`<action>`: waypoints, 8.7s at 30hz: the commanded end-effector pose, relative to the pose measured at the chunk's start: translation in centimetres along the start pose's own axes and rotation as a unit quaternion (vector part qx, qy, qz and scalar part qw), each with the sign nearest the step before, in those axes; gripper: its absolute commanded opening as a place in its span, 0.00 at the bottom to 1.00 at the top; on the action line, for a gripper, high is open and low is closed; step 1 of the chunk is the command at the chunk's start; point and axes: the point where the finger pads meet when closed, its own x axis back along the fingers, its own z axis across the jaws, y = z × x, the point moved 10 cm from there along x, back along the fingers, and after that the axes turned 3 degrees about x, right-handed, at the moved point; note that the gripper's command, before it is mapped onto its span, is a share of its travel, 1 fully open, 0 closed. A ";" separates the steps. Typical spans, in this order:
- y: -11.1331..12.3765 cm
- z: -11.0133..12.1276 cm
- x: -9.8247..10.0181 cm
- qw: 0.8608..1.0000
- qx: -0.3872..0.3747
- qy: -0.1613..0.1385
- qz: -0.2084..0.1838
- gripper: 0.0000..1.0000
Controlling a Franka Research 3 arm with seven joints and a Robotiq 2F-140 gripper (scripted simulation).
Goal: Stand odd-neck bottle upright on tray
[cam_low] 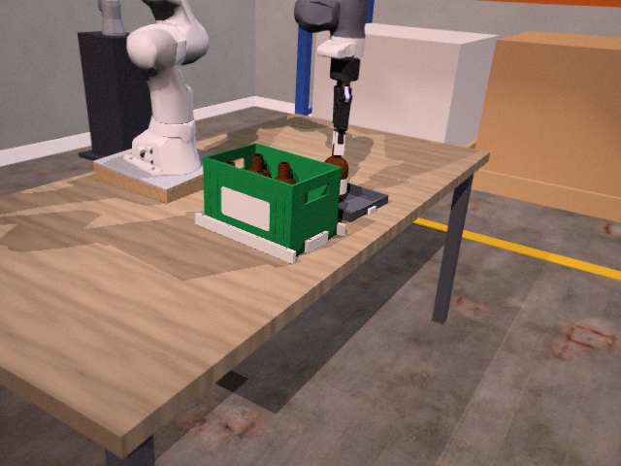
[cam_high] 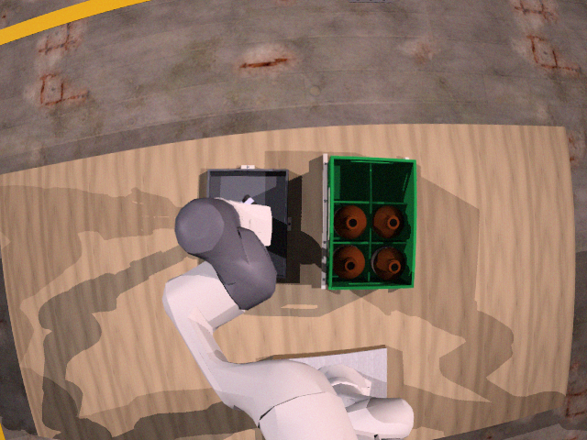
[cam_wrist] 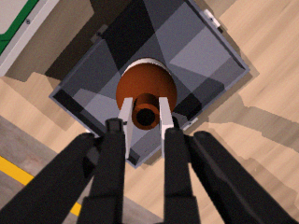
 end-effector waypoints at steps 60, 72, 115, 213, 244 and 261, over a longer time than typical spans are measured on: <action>0.1 -0.2 0.0 1.000 -0.003 -0.003 -0.003 1.00; 0.1 -0.2 0.0 1.000 -0.003 -0.003 -0.003 1.00; 0.1 -0.2 0.0 1.000 -0.003 -0.003 -0.003 1.00; 0.0 -0.2 8.6 1.000 -0.003 -0.003 -0.003 0.10; 0.0 -0.2 8.6 1.000 -0.003 -0.003 -0.003 0.10; 0.0 -0.2 8.6 1.000 -0.003 -0.003 -0.003 0.10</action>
